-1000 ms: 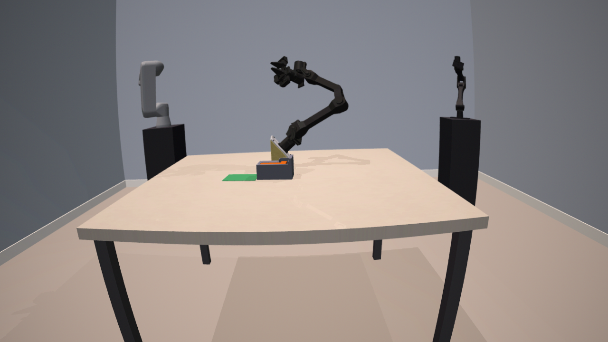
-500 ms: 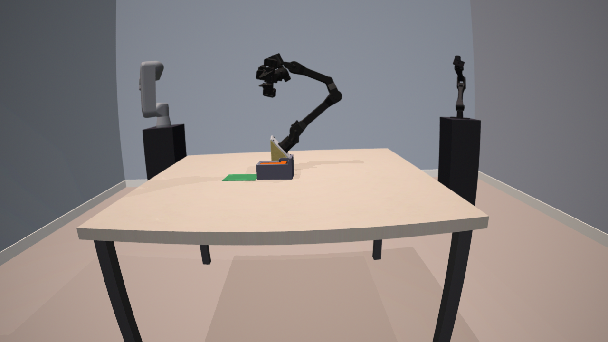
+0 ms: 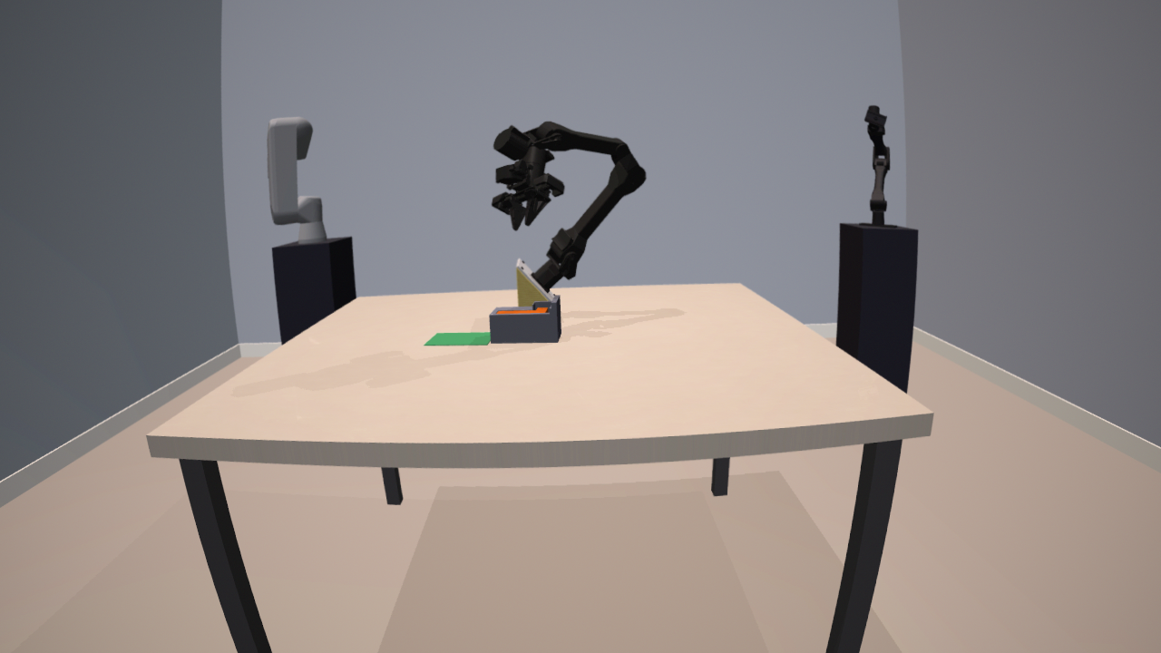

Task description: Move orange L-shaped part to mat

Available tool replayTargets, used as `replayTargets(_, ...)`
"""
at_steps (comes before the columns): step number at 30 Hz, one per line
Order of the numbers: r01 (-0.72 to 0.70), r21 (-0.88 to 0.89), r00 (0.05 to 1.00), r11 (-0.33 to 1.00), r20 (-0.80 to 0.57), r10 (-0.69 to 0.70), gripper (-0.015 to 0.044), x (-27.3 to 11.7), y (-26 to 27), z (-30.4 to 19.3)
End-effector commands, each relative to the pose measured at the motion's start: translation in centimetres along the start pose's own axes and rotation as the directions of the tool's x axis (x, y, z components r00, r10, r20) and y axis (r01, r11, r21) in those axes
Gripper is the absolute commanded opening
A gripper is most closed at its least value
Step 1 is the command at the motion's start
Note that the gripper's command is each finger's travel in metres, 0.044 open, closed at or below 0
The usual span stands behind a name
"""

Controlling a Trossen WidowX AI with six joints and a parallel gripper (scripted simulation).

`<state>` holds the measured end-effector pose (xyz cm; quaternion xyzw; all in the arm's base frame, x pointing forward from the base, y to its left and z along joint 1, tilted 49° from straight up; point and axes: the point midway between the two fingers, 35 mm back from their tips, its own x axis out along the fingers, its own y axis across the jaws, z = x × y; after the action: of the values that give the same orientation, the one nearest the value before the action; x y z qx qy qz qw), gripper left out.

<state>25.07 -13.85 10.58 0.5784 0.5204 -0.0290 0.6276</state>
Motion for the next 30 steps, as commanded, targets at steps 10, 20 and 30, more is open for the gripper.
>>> replayTargets(10,-0.121,-0.638,0.838,0.760,-0.476,-0.267,0.0180,8.0,2.2,-8.6)
replayTargets(20,-0.118,-0.639,0.839,0.760,-0.473,-0.268,0.0180,11.7,1.2,-10.4)
replayTargets(30,-0.123,-0.638,0.838,0.760,-0.477,-0.265,0.0180,14.4,0.3,-12.2)
